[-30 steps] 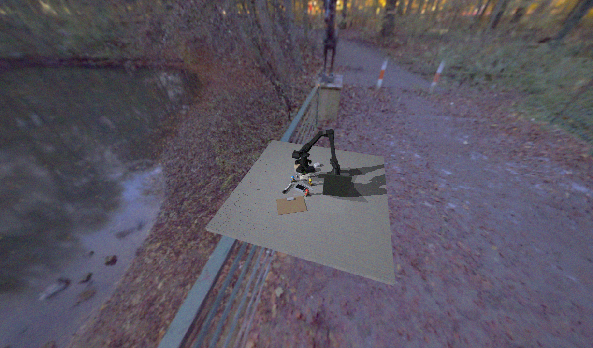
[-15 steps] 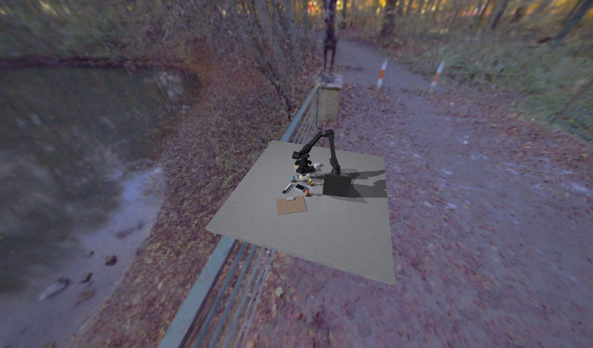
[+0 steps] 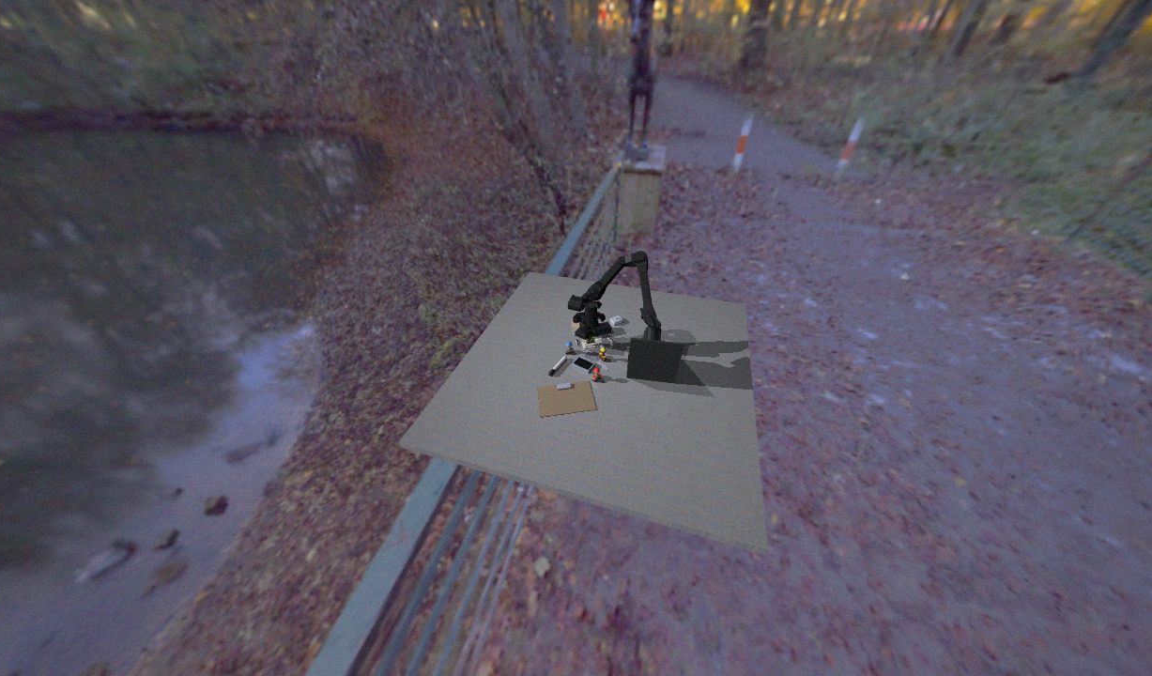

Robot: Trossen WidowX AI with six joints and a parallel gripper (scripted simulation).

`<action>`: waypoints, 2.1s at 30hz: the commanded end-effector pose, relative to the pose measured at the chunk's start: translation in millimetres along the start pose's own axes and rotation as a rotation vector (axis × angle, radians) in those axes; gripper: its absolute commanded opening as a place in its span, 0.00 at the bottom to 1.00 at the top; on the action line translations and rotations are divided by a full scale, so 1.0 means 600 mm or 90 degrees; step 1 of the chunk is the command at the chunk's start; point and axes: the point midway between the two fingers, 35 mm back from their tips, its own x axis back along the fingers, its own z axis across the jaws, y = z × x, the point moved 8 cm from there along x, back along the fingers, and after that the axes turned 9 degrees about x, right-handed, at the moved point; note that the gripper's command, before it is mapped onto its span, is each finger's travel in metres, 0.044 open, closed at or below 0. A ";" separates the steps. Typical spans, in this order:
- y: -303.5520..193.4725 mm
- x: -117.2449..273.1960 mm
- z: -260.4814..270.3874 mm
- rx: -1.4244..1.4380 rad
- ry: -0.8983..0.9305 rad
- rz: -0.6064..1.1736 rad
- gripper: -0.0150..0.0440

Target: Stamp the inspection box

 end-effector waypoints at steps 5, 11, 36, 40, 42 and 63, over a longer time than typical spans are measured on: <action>-0.001 -0.010 0.000 0.003 0.002 0.001 0.25; -0.002 -0.016 0.000 0.003 0.001 0.000 0.25; -0.003 -0.027 0.000 0.004 0.001 0.000 0.25; -0.003 -0.028 0.000 0.004 0.001 0.000 0.25; -0.003 -0.029 0.000 0.004 0.001 0.000 0.25; -0.003 -0.031 0.000 0.004 0.001 0.000 0.25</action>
